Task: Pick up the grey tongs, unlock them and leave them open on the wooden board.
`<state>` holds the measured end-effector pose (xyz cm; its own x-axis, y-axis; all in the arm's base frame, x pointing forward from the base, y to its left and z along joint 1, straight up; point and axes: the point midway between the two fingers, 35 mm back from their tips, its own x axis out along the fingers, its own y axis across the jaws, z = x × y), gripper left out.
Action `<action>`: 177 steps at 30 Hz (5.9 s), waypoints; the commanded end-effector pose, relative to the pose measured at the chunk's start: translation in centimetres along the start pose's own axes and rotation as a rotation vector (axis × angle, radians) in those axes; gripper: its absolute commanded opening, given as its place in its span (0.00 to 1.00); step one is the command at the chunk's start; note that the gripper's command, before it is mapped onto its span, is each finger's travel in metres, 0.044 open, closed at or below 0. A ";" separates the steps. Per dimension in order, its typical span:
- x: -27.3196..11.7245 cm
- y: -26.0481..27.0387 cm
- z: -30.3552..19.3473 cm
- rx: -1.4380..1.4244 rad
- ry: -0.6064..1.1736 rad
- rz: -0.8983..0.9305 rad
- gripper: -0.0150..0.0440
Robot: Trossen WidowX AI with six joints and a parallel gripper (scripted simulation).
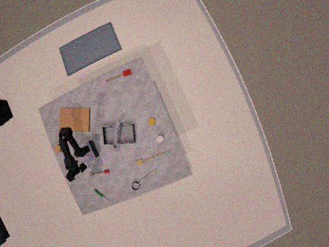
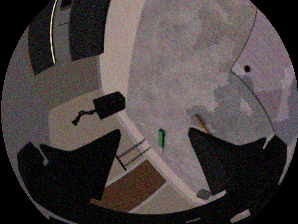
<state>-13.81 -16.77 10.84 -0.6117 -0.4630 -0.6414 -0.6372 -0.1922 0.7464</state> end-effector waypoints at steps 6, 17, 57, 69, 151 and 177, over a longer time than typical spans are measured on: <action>-0.4 -1.3 -3.1 -0.118 0.097 -0.052 0.69; -4.9 -8.6 -12.8 -0.514 0.435 -0.207 0.69; -28.8 -34.2 -6.9 -1.593 1.196 -0.393 0.69; -28.4 -35.3 -7.3 -1.593 1.196 -0.393 0.69; -30.2 -34.7 -10.6 -1.594 1.196 -0.392 0.00; -29.5 -34.8 -10.9 -1.862 0.840 -0.657 0.00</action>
<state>31.37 -5.77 5.34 0.1023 -0.0965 -0.9901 0.7837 -0.6052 0.1399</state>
